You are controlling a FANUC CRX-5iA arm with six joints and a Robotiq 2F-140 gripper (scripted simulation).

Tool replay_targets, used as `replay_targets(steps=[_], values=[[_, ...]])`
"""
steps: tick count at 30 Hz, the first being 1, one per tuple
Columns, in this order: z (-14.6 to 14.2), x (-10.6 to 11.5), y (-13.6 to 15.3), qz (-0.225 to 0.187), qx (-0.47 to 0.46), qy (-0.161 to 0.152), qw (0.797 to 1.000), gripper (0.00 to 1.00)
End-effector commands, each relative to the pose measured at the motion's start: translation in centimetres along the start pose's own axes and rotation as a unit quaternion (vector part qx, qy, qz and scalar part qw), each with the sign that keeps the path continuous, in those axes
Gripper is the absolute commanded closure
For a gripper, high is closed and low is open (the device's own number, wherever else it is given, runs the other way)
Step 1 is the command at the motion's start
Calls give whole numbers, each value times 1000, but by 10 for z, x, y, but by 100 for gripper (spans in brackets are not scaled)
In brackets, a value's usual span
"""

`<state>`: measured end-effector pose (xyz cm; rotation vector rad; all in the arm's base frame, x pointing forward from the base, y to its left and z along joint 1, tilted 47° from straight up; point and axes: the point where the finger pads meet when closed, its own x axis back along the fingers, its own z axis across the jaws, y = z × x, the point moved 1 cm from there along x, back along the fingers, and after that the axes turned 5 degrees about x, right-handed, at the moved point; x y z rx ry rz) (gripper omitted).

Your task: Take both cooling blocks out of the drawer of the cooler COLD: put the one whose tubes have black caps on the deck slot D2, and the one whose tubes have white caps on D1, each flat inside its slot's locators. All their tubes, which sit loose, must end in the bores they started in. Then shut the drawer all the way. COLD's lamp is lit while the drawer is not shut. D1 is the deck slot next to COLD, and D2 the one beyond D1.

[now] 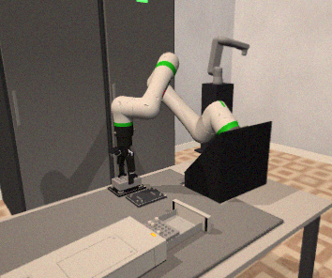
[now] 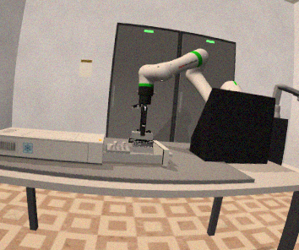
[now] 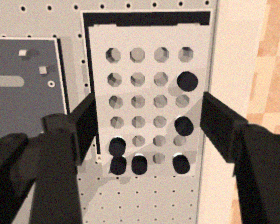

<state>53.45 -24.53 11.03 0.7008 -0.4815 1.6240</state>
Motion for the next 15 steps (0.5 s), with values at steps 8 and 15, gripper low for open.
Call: replay_targets(steps=[8, 15], values=[[0, 0, -1, 1, 0, 0, 1000, 90], [0, -1, -1, 1, 0, 0, 1000, 90]])
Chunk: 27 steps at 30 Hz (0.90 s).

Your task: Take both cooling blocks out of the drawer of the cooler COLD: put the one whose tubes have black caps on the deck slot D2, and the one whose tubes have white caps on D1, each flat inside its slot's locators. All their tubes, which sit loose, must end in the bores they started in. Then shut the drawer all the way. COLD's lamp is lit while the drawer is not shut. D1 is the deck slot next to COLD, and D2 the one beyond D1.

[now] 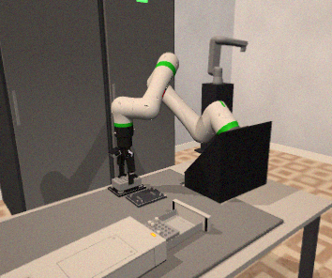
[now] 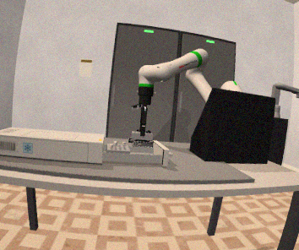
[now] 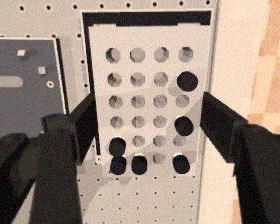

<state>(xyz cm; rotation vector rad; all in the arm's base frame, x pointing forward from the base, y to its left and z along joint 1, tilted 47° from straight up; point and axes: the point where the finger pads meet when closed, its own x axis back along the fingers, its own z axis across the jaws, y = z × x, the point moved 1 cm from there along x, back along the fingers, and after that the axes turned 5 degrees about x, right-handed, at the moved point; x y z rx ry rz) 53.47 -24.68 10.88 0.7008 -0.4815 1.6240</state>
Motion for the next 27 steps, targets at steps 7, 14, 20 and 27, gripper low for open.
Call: replay_targets(steps=[7, 14, 20, 27], values=[[0, 0, -1, 1, 0, 0, 1000, 90], [0, -1, -1, 1, 0, 0, 1000, 90], [0, -2, -1, 1, 0, 0, 1000, 90], [0, -3, -1, 1, 0, 0, 1000, 90]])
